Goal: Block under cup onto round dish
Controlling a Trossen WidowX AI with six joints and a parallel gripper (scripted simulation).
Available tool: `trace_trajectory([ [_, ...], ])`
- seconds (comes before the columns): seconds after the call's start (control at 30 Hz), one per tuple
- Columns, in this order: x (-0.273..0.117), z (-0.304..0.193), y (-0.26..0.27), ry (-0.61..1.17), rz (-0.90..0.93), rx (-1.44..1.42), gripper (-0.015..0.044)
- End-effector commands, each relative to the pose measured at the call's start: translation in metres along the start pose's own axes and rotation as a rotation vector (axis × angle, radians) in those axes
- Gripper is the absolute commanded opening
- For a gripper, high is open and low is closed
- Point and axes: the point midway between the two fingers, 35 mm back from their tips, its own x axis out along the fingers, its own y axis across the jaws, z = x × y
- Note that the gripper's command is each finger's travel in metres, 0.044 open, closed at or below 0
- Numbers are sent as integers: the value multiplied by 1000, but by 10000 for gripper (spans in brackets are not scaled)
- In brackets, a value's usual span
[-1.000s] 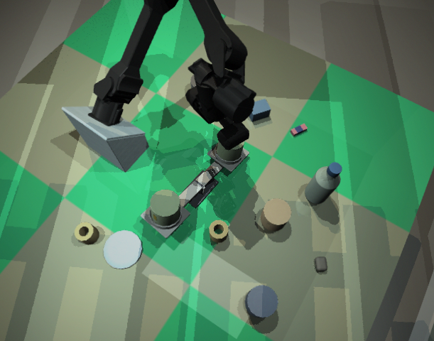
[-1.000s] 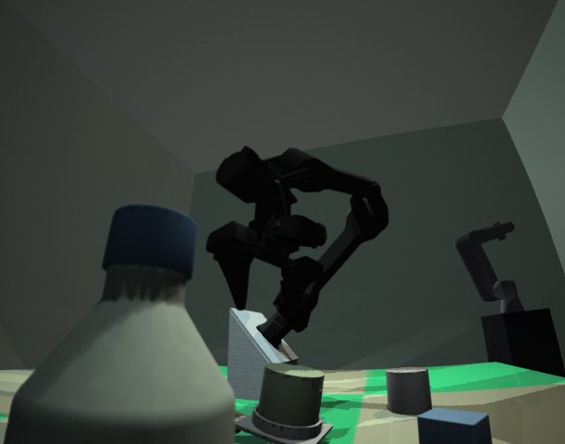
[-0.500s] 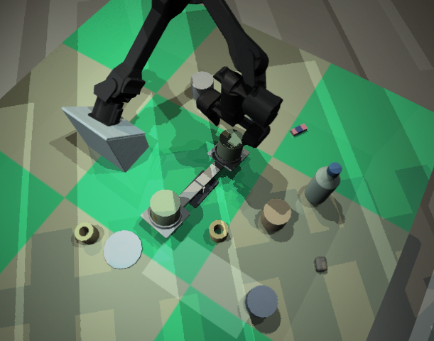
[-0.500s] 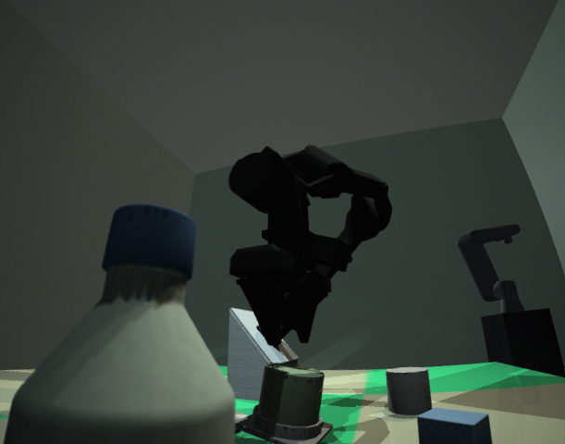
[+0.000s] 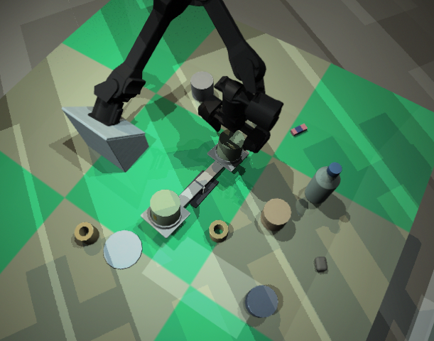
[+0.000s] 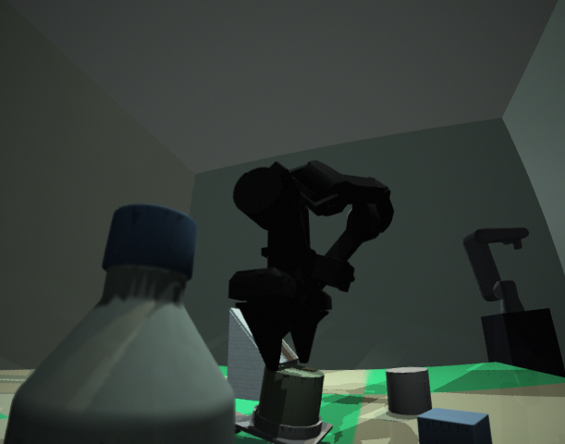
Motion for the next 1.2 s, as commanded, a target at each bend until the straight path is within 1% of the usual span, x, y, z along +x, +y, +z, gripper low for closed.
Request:
trace_trajectory([
  [0.0, 6, -2, 1, 4, 3, 7, 440],
  [0.93, 48, -1, 3, -1, 2, 7, 440],
  [1.03, 48, -1, 3, -1, 2, 7, 361],
  [1.17, 48, -1, 3, -1, 2, 7, 335],
])
